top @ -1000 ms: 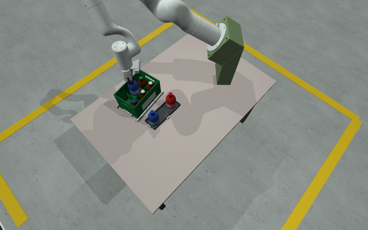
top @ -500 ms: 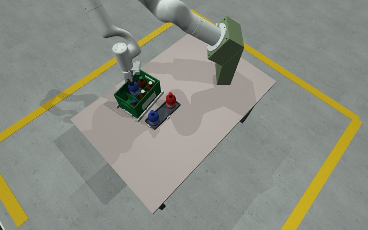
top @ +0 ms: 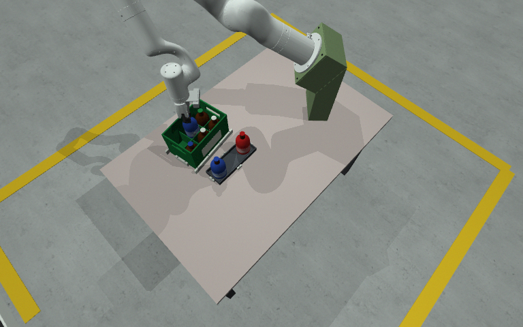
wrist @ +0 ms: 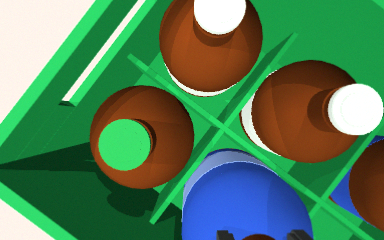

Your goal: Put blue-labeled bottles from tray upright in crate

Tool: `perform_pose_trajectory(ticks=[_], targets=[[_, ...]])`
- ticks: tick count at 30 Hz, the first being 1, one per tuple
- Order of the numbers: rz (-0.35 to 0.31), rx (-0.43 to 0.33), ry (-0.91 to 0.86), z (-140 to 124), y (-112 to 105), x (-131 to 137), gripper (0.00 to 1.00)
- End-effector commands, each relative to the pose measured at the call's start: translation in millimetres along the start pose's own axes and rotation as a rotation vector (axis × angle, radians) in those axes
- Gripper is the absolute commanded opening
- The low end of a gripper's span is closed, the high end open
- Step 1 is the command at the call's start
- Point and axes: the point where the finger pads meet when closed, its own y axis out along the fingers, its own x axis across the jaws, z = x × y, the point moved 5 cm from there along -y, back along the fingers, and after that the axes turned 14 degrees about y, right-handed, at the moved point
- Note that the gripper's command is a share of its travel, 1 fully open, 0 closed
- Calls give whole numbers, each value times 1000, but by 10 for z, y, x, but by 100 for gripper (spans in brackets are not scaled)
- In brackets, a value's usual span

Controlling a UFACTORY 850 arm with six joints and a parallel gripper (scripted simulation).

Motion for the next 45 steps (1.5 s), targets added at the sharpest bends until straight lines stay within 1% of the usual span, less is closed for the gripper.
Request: perform_pose_trajectory(ticks=[1, 19, 45], targets=[[-1, -1, 0, -3, 36, 3, 0], [-1, -1, 0, -4, 118, 3, 0], [-1, -1, 0, -4, 172, 2, 0]])
